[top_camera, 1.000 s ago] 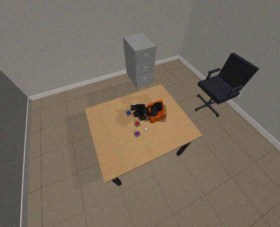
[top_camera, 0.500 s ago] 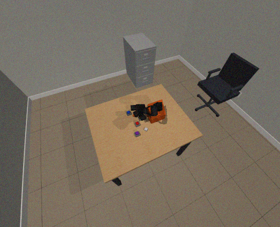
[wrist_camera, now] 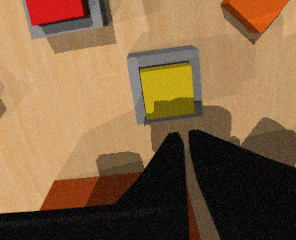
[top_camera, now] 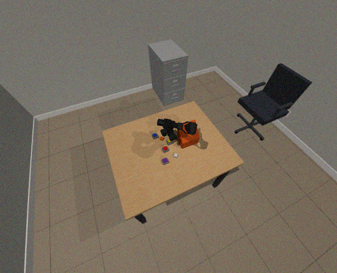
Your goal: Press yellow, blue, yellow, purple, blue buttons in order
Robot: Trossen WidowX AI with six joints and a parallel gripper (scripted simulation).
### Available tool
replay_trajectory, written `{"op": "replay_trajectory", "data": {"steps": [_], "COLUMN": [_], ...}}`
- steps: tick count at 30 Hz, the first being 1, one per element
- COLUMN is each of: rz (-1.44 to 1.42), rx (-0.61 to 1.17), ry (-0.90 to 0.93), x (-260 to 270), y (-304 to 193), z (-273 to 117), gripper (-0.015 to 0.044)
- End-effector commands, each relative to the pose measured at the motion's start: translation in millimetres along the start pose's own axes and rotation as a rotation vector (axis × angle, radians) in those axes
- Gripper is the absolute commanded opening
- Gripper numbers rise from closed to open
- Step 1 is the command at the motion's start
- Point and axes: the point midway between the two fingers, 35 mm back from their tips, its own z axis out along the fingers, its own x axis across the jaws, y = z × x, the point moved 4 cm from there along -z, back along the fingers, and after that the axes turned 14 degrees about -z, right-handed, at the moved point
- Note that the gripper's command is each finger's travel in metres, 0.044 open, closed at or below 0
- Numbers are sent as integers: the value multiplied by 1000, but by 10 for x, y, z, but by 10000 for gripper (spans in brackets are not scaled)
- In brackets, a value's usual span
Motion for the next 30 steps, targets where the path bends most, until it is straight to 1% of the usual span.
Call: {"op": "replay_trajectory", "data": {"steps": [1, 6, 13, 19, 24, 26, 28, 30], "rz": [-16, -13, -1, -20, -23, -23, -23, -23], "rx": [-7, -8, -14, -12, -12, -12, -12, -13], "ry": [-12, -14, -26, -22, -21, -22, -20, -18], "x": [0, -63, -763, -1364, -1430, -1439, -1442, -1435], "y": [19, 69, 506, 735, 752, 762, 767, 760], "z": [-280, -295, -372, -337, -328, -186, 160, 295], "gripper": [20, 20, 20, 20, 20, 20, 20, 20]}}
